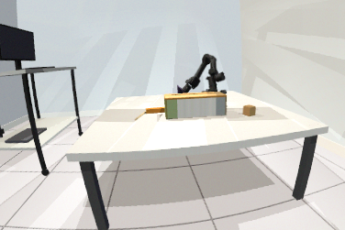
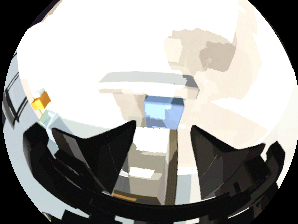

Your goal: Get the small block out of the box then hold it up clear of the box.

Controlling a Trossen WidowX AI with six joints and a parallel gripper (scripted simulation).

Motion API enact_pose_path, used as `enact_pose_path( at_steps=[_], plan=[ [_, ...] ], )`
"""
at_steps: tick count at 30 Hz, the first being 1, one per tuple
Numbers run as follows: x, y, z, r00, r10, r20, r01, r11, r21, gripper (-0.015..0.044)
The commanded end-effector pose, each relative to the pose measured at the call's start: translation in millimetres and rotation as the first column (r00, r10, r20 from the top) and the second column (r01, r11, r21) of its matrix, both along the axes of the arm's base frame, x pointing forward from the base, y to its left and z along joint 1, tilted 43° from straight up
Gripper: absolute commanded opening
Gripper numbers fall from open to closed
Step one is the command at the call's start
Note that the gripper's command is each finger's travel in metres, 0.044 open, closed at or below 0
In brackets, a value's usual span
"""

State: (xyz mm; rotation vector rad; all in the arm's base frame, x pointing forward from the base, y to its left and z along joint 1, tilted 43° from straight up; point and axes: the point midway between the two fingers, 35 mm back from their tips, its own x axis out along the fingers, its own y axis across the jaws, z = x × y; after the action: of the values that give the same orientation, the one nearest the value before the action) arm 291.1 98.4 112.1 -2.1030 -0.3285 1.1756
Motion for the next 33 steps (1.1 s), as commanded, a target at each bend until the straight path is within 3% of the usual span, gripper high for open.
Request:
enact_pose_path(
  at_steps=[1, 12, 19, 22, 25, 33],
  plan=[
    [0.4, 3.4, -6.3, 1.000, -0.005, -0.007, 0.005, 1.000, 0.000, 0.0285],
    [1.3, 13.4, -17.2, 1.000, -0.003, -0.004, 0.003, 1.000, 0.002, 0.0285],
    [1.3, 13.4, -17.2, 1.000, -0.003, -0.004, 0.003, 1.000, 0.002, 0.0101],
    [1.3, 13.4, -17.2, 1.000, -0.003, -0.004, 0.003, 1.000, 0.002, 0.0081],
    [1.2, 8.3, -12.0, 1.000, -0.002, -0.005, 0.002, 1.000, 0.000, 0.0003],
    [-5.4, -19.7, 18.7, 1.000, 0.001, -0.005, -0.001, 1.000, -0.004, 0.0000]
  ],
)
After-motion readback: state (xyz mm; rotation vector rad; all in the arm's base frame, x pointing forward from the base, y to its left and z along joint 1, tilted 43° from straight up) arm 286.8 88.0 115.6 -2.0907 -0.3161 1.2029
